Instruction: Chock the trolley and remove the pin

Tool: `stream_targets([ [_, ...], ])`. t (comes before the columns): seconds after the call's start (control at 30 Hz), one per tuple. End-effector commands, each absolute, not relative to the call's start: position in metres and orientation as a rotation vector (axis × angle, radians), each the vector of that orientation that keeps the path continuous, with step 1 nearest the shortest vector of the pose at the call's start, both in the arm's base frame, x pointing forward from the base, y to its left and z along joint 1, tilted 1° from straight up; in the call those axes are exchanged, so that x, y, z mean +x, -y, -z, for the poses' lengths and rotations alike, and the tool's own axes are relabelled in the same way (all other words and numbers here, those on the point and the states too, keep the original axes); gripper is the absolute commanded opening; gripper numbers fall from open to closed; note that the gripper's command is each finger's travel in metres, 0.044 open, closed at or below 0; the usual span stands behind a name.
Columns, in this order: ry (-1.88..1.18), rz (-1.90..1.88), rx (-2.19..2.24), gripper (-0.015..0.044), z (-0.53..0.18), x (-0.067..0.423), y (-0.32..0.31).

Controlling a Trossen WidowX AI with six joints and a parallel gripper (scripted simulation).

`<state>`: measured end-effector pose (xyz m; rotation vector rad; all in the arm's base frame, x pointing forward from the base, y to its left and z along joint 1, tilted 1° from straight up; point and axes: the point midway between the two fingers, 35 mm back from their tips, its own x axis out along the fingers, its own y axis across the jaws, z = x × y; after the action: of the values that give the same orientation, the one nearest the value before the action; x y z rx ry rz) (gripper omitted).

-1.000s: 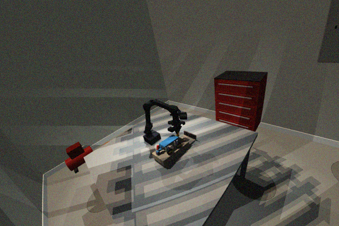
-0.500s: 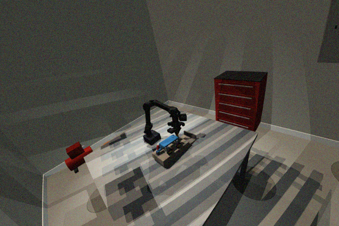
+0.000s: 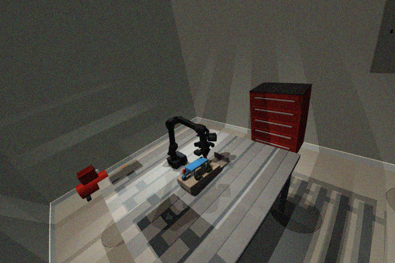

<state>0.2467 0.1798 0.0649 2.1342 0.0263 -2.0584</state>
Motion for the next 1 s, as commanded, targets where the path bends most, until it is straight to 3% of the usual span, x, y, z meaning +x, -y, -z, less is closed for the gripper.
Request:
stream_targets([
  [0.0, -0.019, 2.055, 2.128, 0.0000, -0.065, 0.247, -0.174],
  [0.77, -0.028, 2.058, 2.135, 0.0000, -0.069, 0.249, -0.169],
  [0.97, -0.028, 2.058, 2.135, 0.0158, -0.069, 0.249, -0.169],
])
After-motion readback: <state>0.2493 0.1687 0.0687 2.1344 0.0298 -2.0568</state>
